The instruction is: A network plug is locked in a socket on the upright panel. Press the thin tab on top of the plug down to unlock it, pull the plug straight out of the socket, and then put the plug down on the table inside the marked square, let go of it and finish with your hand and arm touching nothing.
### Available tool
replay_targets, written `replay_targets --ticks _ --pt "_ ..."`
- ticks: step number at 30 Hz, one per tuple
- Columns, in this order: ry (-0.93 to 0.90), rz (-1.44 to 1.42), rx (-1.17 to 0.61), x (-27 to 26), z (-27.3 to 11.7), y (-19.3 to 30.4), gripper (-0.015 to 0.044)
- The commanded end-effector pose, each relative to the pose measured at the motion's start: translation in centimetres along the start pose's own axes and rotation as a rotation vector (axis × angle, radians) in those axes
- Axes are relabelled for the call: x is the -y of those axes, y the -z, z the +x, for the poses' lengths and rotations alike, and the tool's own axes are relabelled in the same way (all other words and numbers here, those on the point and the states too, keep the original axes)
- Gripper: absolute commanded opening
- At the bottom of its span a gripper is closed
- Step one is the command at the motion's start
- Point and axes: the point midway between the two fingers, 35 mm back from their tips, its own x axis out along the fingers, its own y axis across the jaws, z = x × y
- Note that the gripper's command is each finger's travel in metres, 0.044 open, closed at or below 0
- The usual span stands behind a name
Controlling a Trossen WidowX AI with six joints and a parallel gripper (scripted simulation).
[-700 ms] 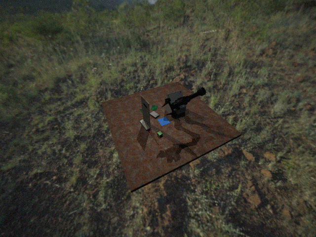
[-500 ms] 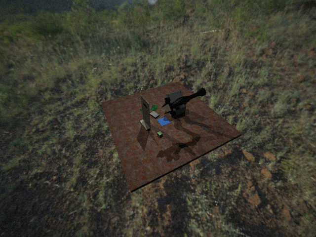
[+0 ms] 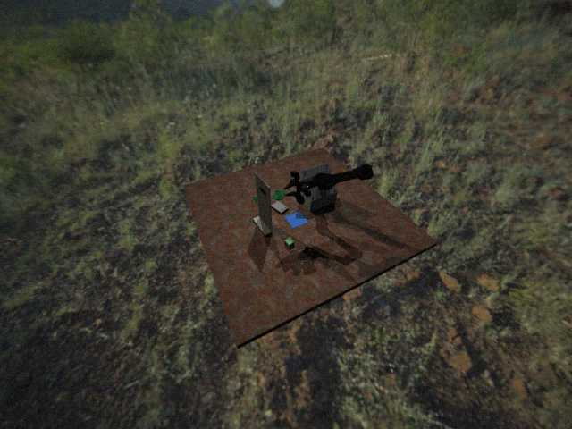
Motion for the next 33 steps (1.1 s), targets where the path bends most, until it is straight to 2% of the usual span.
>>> replay_targets --ticks 1,19,33 --pt "0.003 -0.072 -0.038 0.1 -0.3 2.9 0.0156" --pt "0.036 -0.389 -0.163 0.6 -5.0 12.2 0.0156" --pt "0.061 -0.388 -0.152 0.9 -1.9 11.7 0.0156"
